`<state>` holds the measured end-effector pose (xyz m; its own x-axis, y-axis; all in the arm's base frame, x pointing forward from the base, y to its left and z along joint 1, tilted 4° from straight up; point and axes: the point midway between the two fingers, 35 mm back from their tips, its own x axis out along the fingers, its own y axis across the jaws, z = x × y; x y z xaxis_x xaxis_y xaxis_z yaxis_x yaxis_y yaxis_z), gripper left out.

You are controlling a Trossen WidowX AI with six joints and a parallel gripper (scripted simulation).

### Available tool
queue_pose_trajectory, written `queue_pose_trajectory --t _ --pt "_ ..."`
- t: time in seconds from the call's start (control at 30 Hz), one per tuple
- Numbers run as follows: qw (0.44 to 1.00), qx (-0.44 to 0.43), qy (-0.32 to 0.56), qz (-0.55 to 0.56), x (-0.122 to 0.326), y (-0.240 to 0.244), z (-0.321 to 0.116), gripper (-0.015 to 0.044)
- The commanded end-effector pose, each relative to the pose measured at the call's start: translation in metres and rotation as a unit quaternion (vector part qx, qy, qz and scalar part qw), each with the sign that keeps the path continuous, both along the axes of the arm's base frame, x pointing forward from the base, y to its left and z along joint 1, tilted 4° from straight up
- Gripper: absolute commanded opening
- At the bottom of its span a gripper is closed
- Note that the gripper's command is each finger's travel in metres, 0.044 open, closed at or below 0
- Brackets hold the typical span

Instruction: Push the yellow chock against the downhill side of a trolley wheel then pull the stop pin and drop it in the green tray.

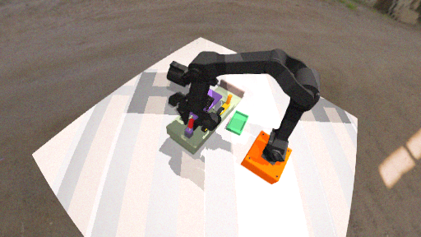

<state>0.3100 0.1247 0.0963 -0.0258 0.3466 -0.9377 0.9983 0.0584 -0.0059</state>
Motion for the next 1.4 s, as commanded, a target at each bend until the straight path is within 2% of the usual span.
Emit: queue_pose_trajectory --t 0.0,0.03,0.33,0.37,1.37 --pt "1.000 0.000 -0.001 0.000 0.000 0.000 0.001 0.0111" --pt "1.000 0.000 -0.001 0.000 0.000 0.000 0.001 0.0085" --pt "1.000 0.000 -0.001 0.000 0.000 0.000 0.001 0.0025" --pt "1.000 0.000 0.000 0.000 0.000 0.000 0.001 0.0000" --pt "1.000 0.000 0.002 -0.002 -0.002 -0.006 0.021 0.0000"
